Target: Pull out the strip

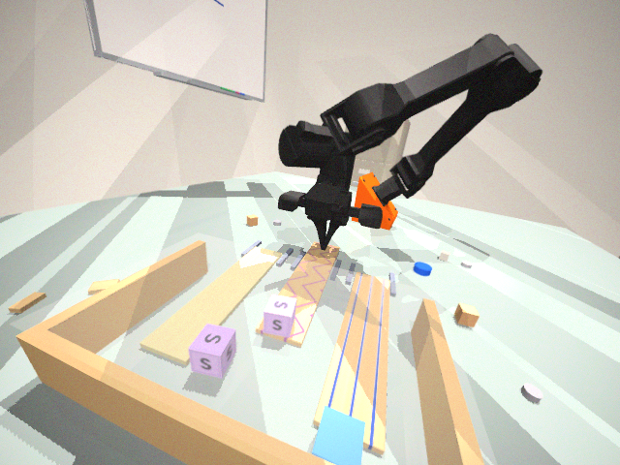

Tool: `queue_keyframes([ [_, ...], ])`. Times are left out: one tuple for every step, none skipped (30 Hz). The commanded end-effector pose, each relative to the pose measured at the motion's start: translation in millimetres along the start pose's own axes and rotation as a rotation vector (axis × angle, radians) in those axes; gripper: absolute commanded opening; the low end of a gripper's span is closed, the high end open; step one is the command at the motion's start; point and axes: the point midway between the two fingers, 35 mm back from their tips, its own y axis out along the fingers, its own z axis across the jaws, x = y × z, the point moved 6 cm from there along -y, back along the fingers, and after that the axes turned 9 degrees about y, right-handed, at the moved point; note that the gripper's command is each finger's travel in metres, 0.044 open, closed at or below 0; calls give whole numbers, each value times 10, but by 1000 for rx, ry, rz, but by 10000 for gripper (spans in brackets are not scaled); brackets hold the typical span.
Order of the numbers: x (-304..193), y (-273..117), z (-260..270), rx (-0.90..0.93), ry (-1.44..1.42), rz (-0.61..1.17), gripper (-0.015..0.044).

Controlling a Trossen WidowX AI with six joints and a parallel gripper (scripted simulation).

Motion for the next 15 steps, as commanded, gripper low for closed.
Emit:
queue_keyframes([
  [-124,58,-13,1,9,28,0],
  [-140,58,-15,1,9,28,0],
  [-155,58,-18,1,9,28,0],
  [-170,57,-20,1,9,28,0],
  [-185,57,-22,0,9,28,0],
  [-200,57,-24,0,9,28,0],
  [-215,56,-26,0,10,29,0],
  [-231,56,-29,0,10,29,0],
  [-245,56,-31,0,10,29,0],
  [-260,55,-33,0,10,29,0],
  [-275,55,-35,0,10,29,0],
  [-290,55,-37,0,10,29,0],
  [-305,54,-40,0,10,29,0],
  [-320,54,-42,0,10,29,0],
  [-334,54,-44,0,10,29,0],
])
